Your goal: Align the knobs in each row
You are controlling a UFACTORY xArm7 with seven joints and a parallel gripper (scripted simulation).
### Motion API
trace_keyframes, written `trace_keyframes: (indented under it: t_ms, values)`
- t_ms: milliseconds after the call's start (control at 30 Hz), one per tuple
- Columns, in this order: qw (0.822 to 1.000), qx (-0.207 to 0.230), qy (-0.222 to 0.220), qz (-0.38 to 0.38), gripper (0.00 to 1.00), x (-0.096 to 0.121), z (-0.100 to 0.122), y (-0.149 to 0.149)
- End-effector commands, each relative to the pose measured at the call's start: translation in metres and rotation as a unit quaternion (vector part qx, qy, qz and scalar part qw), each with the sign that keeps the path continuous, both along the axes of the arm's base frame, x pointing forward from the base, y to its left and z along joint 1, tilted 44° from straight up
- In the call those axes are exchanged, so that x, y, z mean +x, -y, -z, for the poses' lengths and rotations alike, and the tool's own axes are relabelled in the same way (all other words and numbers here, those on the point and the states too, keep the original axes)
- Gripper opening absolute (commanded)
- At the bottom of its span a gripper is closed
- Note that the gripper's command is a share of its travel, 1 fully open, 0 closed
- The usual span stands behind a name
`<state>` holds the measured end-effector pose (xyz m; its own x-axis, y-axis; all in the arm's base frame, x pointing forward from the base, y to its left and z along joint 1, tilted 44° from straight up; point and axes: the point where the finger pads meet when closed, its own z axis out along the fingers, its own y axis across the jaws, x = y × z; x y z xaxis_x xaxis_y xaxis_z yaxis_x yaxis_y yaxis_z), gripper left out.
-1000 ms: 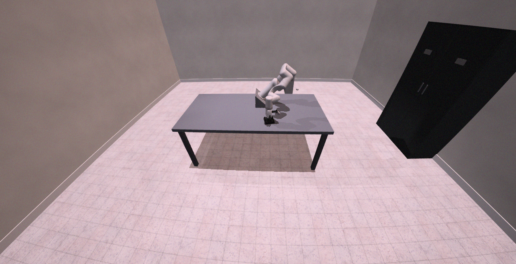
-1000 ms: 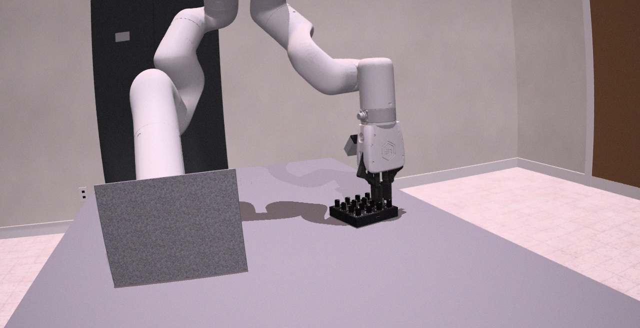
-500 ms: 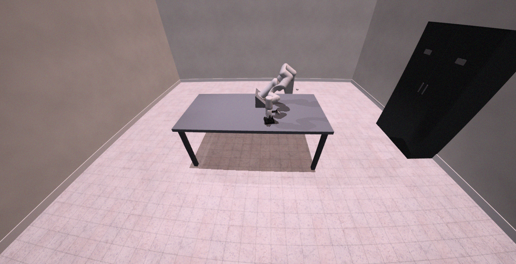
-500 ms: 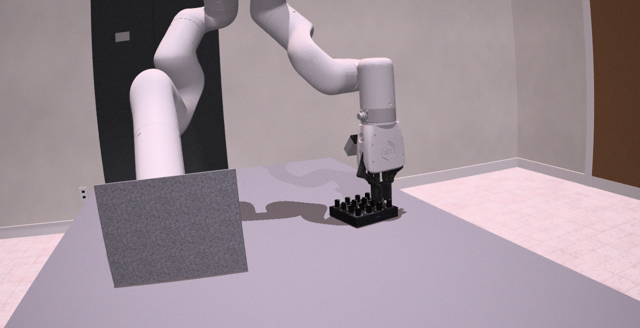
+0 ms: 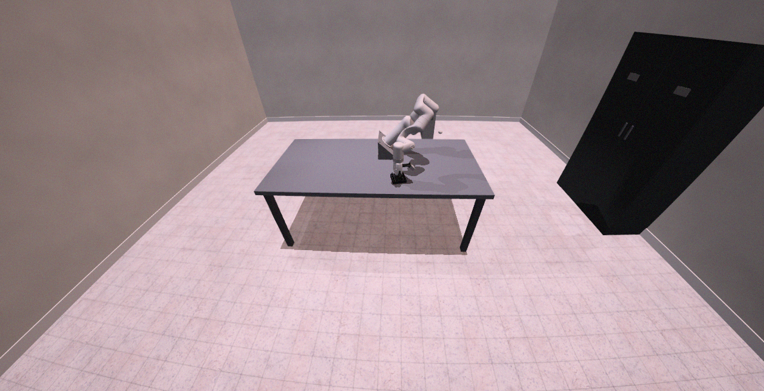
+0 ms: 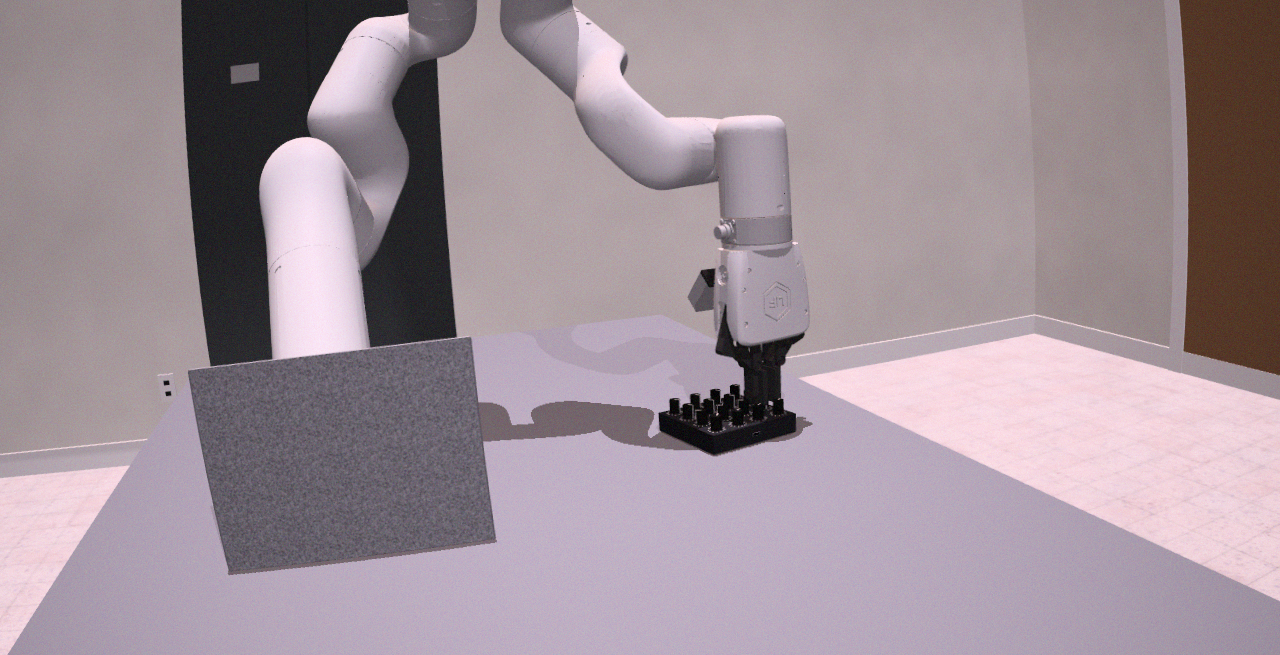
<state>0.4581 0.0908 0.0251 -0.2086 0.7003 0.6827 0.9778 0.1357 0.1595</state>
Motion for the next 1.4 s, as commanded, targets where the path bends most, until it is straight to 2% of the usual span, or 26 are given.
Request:
trace_keyframes:
  t_ms: [0, 1367]
  values:
    - [1.0, -0.001, 0.001, 0.002, 0.08, 0.0013, -0.0007, 0.002]
    - [1.0, -0.001, -0.007, 0.011, 0.08, 0.0013, -0.0007, 0.002]
